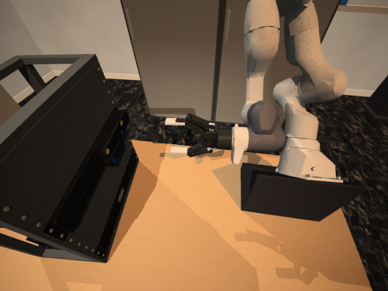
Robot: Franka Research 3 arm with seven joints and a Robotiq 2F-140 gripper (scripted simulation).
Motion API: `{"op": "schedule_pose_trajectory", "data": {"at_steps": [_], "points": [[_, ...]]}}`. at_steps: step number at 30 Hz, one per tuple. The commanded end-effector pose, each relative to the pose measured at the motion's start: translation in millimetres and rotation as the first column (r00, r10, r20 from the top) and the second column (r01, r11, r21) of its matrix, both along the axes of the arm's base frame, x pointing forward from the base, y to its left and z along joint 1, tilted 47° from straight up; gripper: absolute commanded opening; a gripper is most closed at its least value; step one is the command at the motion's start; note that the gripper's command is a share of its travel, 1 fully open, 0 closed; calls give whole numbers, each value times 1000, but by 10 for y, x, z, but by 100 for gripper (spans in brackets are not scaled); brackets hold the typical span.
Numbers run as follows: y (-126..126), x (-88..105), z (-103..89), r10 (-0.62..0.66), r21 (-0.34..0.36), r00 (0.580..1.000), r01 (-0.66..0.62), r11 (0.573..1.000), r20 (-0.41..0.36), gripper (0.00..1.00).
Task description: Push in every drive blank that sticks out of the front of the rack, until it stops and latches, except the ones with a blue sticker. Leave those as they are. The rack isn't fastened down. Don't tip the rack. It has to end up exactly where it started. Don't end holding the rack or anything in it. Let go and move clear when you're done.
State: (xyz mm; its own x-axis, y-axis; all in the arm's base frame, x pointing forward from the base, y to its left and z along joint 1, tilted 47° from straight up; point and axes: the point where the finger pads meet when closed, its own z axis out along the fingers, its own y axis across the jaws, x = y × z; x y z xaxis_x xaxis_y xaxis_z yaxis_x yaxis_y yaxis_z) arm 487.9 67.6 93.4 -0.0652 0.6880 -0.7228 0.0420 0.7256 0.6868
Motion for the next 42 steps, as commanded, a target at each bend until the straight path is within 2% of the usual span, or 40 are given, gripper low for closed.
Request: {"op": "schedule_pose_trajectory", "data": {"at_steps": [1,13,15,29,42], "points": [[45,58,-44,5,-5,1000,-5,1000,-3,100],[261,542,-322,5,-5,1000,-5,1000,-3,100],[261,542,-322,5,-5,1000,-5,1000,-3,100],[531,1151,-671,5,-5,1000,-5,1000,-3,100],[603,1312,-764,5,-5,1000,-5,1000,-3,100]]}}
